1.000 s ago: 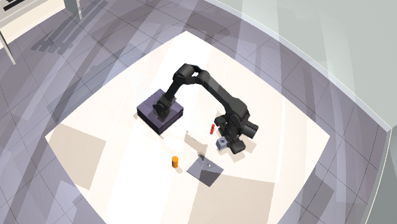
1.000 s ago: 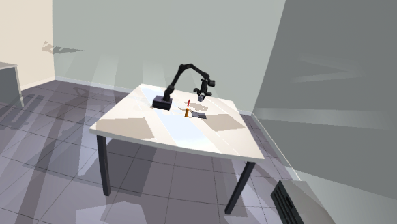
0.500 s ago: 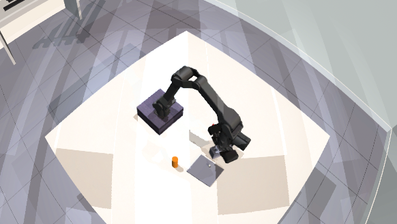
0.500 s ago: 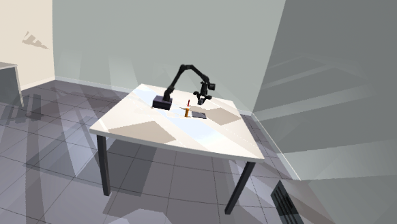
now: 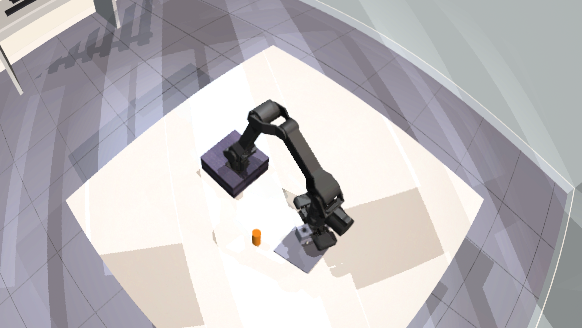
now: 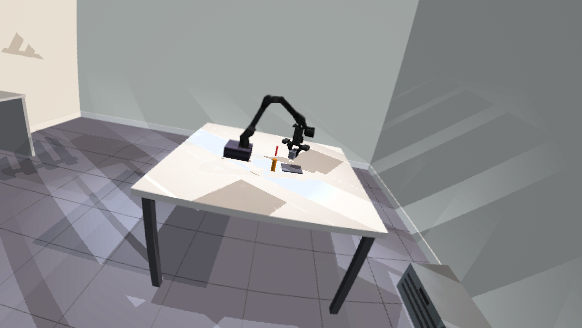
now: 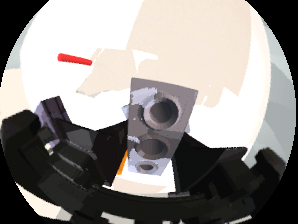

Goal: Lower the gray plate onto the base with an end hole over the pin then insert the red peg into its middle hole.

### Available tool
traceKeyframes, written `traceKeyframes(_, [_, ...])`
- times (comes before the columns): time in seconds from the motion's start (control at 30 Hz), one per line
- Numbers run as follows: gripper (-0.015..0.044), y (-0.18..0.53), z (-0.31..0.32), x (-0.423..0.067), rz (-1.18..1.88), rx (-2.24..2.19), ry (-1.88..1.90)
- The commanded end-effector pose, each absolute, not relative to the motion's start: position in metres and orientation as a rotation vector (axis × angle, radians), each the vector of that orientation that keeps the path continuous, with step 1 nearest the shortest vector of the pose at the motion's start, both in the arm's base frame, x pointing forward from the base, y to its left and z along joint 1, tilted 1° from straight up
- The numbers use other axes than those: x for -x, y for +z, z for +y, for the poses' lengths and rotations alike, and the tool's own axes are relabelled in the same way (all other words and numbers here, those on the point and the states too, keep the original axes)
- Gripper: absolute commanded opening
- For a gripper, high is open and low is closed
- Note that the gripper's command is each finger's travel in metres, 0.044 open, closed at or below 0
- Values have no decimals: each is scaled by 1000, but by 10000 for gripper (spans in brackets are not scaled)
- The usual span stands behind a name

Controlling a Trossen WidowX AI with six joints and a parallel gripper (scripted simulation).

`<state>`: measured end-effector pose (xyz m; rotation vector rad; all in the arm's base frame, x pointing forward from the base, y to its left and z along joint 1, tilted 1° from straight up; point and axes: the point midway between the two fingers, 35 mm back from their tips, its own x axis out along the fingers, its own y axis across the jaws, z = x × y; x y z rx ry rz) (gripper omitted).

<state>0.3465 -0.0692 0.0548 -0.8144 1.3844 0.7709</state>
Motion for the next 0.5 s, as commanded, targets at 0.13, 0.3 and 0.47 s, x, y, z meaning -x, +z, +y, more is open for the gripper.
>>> traceKeyframes(0.13, [0, 42, -91, -338, 1386, 805, 768])
traceKeyframes(0.3, [0, 35, -104, -332, 1389, 800, 762])
traceKeyframes(0.47, [0, 35, -105, -331, 1390, 799, 761])
